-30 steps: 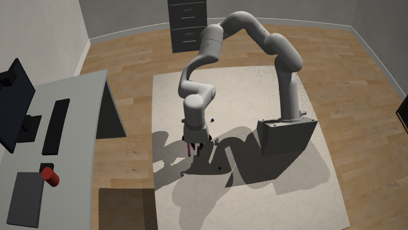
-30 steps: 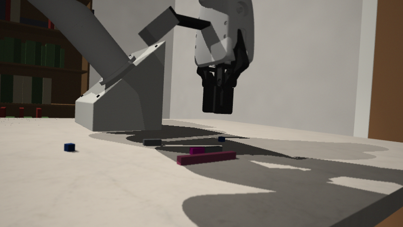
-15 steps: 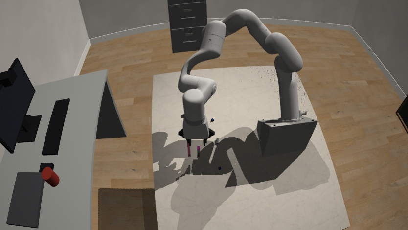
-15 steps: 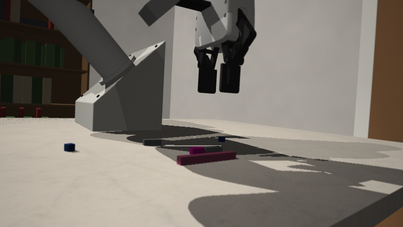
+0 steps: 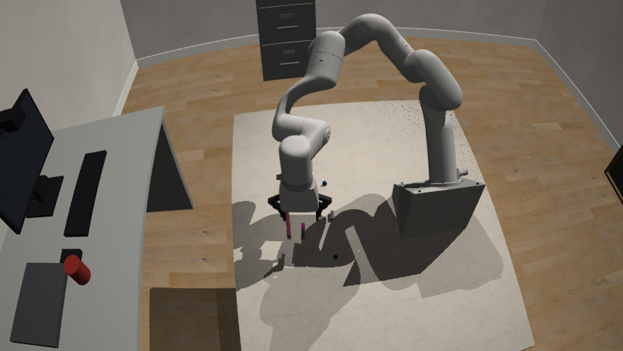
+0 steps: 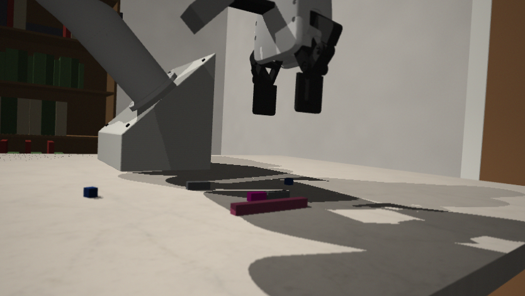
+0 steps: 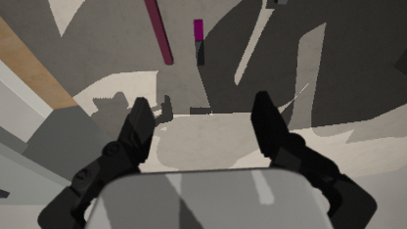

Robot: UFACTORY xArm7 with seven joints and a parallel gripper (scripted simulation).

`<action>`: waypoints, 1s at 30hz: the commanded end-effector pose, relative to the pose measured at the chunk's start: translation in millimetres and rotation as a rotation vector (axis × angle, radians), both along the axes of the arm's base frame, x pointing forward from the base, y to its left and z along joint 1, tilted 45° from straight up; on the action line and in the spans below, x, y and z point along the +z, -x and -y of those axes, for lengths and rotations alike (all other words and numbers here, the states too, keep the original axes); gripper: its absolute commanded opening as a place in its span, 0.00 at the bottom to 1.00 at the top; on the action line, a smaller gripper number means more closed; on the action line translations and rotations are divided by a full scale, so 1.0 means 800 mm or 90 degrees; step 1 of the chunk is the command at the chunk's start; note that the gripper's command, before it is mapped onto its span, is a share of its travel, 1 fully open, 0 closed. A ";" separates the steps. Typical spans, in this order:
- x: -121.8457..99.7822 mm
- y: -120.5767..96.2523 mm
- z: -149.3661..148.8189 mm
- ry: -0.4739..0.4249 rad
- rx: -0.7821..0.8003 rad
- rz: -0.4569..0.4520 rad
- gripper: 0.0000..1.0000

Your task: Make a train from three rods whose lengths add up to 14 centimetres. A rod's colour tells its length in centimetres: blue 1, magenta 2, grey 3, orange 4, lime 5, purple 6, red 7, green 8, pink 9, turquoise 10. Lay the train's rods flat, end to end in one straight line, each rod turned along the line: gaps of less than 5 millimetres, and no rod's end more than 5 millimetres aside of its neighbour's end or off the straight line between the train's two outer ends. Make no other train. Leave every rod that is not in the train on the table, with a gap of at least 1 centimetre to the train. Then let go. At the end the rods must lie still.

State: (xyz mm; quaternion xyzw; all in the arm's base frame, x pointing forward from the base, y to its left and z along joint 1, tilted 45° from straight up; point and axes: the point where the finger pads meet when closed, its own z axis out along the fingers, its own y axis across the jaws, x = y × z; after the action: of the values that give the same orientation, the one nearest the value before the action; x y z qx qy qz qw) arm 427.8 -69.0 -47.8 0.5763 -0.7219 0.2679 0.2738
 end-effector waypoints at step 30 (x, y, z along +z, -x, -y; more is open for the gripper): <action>0.017 -0.043 0.063 -0.007 0.048 -0.043 0.24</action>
State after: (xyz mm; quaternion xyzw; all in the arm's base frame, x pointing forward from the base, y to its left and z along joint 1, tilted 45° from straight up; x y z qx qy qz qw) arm 460.7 -121.4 -34.9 0.6124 -0.6917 0.2535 0.2869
